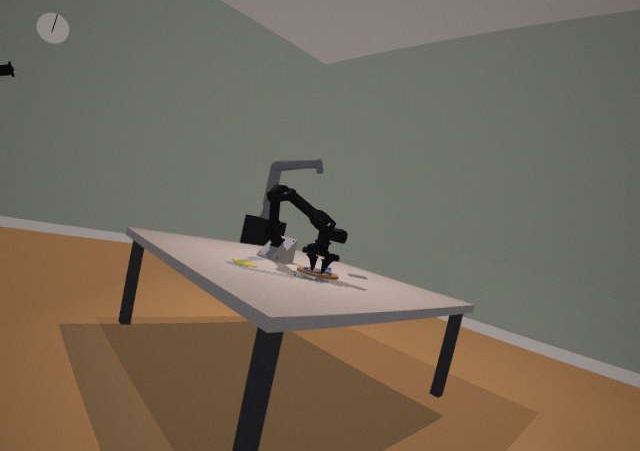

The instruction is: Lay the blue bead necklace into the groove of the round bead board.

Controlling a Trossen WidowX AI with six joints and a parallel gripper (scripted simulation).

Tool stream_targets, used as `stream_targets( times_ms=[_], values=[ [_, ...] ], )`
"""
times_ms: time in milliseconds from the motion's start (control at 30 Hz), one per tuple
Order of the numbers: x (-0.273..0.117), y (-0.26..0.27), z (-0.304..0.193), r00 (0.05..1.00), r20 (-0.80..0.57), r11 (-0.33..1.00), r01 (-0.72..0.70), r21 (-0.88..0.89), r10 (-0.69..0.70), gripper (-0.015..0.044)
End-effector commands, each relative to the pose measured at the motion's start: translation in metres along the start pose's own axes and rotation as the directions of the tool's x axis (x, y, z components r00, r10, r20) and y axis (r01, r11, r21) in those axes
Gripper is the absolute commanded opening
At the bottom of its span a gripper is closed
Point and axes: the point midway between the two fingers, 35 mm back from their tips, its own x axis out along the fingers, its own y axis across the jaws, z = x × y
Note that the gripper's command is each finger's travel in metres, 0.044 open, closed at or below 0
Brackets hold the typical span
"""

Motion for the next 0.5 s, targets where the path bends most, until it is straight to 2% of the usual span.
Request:
stream_targets(
  times_ms=[0, 67, 467],
  values=[
    [-0.0031, -0.0005, 0.0003, 1.0, 0.003, 1.0, 0.003, -0.002, -0.003, 0.0394],
    [-0.0015, -0.0006, -0.0003, 1.0, 0.001, 1.0, 0.002, -0.004, -0.002, 0.044],
    [-0.0045, -0.0006, -0.0003, 1.0, 0.005, 1.0, 0.004, -0.004, -0.004, 0.044]
  ],
)
